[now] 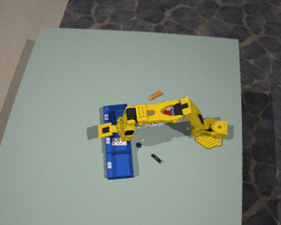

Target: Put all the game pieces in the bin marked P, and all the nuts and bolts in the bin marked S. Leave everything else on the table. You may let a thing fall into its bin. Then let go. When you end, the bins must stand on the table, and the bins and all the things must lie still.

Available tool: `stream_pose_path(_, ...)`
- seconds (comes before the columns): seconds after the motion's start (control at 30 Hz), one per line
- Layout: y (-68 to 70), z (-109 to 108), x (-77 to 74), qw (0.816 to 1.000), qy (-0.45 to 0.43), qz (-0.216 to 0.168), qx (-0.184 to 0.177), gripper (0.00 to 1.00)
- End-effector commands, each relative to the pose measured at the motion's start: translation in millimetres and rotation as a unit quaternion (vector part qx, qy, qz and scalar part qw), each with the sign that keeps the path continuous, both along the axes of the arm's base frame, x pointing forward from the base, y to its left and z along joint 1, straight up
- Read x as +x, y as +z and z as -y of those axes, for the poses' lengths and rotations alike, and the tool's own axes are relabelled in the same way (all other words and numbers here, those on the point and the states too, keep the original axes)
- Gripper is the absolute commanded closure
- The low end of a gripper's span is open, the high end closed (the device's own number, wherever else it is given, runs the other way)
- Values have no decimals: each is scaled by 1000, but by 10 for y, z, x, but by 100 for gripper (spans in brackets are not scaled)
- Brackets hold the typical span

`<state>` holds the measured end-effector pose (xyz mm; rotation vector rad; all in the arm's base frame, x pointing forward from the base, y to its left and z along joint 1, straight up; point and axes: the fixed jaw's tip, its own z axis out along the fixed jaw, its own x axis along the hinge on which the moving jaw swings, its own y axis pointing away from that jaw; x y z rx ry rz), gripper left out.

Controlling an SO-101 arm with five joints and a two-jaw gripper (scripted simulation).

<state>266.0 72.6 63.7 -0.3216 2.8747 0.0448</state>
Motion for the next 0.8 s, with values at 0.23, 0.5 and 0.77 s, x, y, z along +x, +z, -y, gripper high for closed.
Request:
stream_pose_path(0.23, 213, -36, 57, 999, -1, 40, 12, 77)
stream_pose_path(0.5, 213, -36, 57, 999, -1, 40, 12, 77)
stream_pose_path(0.77, 211, -17, 46, 999, -1, 37, 10, 77)
